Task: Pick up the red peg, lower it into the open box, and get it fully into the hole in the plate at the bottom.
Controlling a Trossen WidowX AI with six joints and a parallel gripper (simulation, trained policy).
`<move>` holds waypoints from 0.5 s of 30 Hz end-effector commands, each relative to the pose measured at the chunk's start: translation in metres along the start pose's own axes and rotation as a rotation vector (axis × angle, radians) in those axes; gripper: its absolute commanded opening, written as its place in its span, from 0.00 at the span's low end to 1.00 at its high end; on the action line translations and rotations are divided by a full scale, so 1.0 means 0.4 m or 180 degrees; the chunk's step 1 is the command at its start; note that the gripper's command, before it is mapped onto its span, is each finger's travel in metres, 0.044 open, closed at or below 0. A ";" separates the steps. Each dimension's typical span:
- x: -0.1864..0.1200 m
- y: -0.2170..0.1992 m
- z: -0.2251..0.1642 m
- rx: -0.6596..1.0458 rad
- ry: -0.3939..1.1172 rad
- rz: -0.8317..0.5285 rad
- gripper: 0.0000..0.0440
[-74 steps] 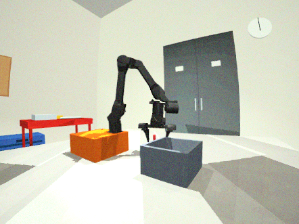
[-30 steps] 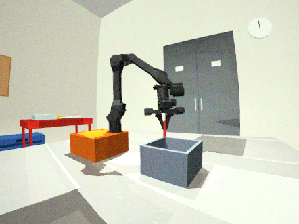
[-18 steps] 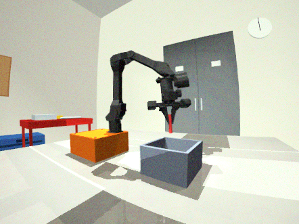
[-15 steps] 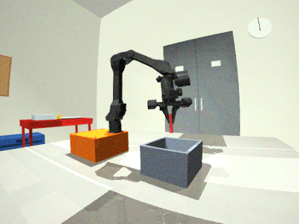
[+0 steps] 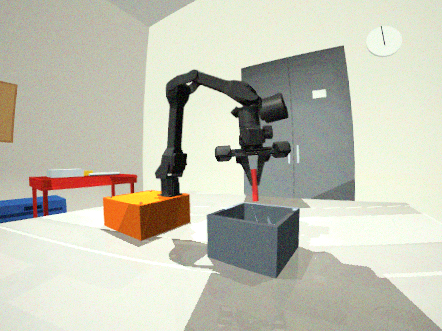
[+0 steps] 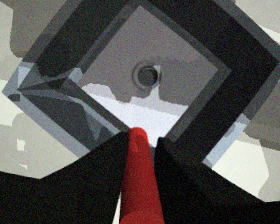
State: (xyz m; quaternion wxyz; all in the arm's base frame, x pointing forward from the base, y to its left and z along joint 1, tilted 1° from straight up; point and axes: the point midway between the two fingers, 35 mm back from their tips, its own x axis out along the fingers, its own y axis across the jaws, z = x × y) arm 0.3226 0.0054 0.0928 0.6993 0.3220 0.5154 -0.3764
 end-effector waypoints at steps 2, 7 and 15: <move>0.020 0.000 0.031 0.0051 0.0028 -0.0009 0.00; 0.051 -0.003 0.064 0.0118 0.0077 -0.0037 0.00; 0.122 -0.006 0.082 0.0147 0.0190 -0.0102 0.05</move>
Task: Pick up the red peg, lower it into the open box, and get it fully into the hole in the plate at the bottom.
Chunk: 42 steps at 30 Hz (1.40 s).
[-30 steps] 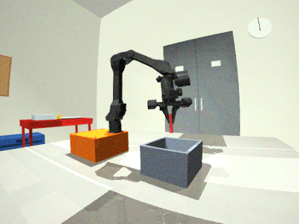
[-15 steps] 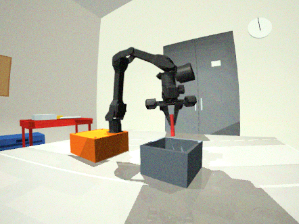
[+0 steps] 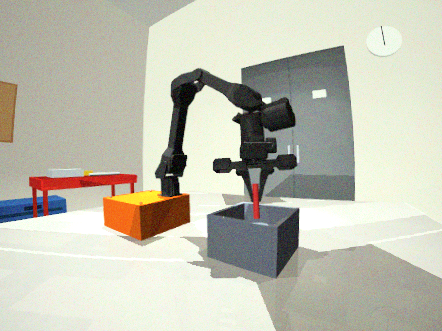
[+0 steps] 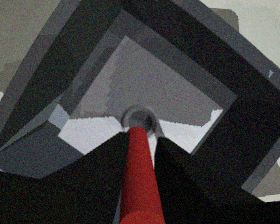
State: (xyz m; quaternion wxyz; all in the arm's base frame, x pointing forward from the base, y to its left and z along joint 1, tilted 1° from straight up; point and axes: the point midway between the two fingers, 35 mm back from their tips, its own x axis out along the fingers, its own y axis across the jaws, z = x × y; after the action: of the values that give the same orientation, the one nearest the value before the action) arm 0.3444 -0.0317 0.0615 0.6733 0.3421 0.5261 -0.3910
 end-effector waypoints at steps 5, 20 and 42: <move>0.063 -0.006 0.004 -0.0099 0.0101 -0.0099 0.30; 0.105 0.053 0.092 -0.0193 0.0020 -0.0040 0.93; 0.089 0.091 0.230 -0.0049 -0.0383 0.0232 1.00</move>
State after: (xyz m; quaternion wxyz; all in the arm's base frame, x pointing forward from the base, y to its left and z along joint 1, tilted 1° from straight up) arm 0.3744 -0.0637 0.0338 0.6672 0.2976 0.5802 -0.3600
